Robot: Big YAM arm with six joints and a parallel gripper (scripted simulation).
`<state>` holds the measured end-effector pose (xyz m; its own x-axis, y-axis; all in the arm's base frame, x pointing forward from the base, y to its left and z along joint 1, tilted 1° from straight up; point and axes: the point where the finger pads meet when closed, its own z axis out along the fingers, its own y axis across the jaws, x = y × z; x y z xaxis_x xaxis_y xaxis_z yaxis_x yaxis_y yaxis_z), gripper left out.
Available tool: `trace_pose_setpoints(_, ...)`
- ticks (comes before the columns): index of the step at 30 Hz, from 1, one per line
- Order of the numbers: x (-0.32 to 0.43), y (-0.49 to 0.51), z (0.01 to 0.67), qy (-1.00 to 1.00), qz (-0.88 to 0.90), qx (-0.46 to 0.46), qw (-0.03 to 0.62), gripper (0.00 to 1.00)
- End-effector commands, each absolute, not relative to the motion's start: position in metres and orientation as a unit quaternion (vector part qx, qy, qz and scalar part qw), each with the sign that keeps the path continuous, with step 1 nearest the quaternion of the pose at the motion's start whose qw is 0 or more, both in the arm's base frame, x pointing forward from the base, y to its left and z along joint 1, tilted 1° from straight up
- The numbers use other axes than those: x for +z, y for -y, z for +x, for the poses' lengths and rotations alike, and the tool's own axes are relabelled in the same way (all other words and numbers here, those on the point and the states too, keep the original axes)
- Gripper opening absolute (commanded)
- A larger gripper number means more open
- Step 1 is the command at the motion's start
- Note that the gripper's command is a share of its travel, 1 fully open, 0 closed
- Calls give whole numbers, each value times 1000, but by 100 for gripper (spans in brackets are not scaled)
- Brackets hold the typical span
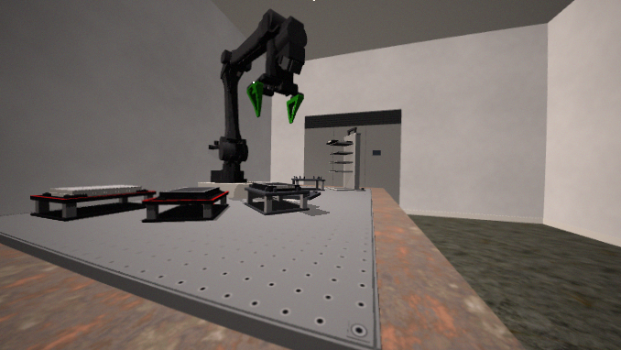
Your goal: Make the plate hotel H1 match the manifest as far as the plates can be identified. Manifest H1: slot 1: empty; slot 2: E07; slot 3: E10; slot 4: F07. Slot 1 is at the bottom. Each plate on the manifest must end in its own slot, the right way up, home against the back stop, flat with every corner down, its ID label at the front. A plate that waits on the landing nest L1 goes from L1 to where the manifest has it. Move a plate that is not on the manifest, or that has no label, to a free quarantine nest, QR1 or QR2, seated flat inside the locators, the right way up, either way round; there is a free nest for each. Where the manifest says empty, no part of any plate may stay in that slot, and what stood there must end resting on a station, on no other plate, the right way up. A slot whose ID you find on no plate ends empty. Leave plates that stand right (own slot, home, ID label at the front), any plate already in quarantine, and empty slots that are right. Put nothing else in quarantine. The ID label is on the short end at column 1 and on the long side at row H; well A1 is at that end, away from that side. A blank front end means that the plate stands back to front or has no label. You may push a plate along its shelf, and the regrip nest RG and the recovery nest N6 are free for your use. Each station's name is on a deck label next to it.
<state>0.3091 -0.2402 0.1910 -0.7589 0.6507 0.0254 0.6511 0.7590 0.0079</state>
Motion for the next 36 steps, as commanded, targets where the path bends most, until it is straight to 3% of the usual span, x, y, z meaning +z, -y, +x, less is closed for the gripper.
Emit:
trace_pose_setpoints(1,199,239,315,934,-358,-2,-12,100)
trace_pose_setpoints(36,85,236,316,934,-357,-6,3,100)
